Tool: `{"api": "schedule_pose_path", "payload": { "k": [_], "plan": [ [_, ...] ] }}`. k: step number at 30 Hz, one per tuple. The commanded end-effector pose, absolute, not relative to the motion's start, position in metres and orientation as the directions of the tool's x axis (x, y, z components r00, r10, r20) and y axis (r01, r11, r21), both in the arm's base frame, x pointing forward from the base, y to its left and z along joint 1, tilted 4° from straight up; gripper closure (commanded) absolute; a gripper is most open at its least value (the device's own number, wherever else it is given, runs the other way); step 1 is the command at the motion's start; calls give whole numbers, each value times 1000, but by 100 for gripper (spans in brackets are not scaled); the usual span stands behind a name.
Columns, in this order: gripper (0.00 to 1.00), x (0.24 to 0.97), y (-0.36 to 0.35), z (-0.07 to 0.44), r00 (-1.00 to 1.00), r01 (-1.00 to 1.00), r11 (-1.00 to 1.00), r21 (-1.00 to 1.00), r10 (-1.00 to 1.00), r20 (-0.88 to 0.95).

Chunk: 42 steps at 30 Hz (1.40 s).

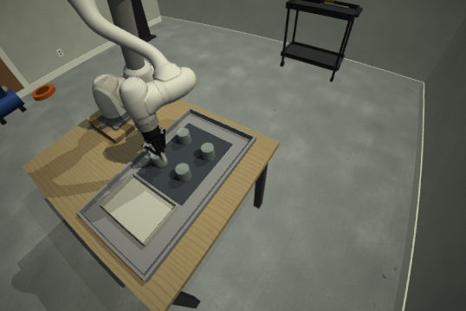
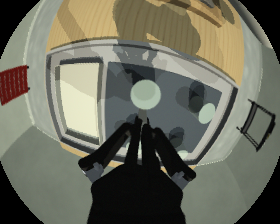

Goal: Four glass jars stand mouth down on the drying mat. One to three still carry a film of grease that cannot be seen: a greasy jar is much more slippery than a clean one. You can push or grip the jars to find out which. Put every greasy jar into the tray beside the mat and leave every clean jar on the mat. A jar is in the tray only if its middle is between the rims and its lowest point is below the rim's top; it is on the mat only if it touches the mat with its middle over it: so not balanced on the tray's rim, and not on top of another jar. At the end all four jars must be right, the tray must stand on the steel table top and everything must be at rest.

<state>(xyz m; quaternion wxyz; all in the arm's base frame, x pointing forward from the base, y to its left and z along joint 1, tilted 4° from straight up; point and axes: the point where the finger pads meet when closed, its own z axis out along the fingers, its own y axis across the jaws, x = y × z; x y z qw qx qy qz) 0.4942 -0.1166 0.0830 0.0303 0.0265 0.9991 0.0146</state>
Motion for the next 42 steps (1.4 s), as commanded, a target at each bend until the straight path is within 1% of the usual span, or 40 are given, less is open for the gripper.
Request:
{"api": "schedule_pose_path", "payload": {
  "k": [1,23,34,42],
  "plan": [
    [100,494,-117,83,-997,52,998,31,54,-59],
    [100,491,-116,85,-997,52,998,31,54,-59],
    [100,519,-118,78,-997,52,998,31,54,-59],
    [100,519,-118,78,-997,52,998,31,54,-59]
  ]
}}
